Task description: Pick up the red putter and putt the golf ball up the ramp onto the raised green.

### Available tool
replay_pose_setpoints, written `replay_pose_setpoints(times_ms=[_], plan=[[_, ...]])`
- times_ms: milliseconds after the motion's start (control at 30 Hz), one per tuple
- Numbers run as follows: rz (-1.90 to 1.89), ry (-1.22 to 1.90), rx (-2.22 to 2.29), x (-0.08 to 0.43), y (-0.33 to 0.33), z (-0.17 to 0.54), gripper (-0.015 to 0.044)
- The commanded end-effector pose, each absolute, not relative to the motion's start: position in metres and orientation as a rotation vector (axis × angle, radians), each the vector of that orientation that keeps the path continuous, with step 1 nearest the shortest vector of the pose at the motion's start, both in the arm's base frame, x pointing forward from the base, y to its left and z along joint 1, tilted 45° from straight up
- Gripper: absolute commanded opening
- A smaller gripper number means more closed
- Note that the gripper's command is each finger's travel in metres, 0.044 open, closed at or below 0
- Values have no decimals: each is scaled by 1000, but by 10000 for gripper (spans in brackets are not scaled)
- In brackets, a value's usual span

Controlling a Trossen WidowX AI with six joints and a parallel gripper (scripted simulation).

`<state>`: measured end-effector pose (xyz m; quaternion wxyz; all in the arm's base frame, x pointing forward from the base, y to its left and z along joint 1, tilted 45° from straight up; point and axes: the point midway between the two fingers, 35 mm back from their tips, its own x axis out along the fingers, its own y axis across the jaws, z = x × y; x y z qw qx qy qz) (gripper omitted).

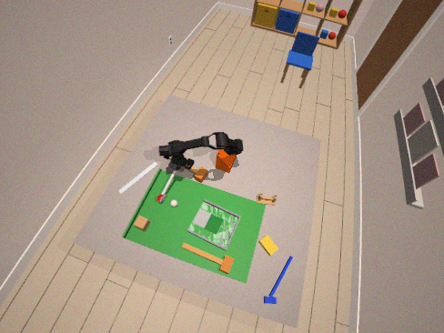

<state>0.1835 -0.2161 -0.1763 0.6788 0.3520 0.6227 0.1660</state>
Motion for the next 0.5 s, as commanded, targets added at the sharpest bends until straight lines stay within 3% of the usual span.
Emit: replay_pose_setpoints(times_ms=[0,267,467], plan=[[370,1394,791,180,-226,-187,0],[366,1395,799,180,-223,-186,0],[368,1394,798,203,-177,-133,0]])
